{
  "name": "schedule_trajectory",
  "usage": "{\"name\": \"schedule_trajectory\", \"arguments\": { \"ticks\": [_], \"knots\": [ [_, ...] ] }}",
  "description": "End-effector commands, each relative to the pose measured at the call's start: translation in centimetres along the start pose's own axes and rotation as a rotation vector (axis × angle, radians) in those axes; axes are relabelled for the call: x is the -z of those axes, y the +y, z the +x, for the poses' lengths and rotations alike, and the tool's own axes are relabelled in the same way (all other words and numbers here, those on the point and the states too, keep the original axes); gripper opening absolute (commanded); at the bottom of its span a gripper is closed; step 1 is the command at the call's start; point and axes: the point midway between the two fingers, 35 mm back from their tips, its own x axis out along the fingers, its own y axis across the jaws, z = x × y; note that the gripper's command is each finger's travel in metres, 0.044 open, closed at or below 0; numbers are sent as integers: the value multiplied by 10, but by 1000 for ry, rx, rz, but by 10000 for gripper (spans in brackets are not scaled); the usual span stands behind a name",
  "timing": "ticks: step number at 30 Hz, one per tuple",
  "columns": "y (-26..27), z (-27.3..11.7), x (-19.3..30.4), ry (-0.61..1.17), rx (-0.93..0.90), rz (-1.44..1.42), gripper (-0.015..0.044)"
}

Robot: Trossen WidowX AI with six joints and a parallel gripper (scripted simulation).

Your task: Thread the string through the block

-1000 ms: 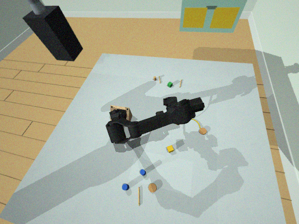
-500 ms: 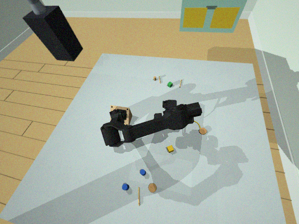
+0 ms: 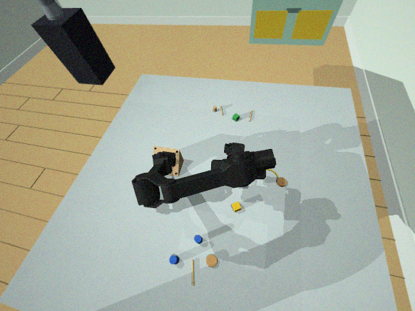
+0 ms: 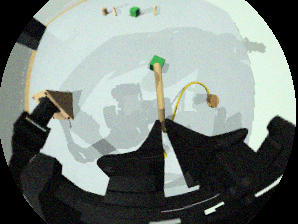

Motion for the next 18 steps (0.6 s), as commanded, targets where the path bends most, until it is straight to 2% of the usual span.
{"name": "schedule_trajectory", "arguments": {
  "ticks": [1,18],
  "knots": [
    [4,-2,7,4,13,41,0],
    [15,-5,26,6,49,175,0]
  ]
}}
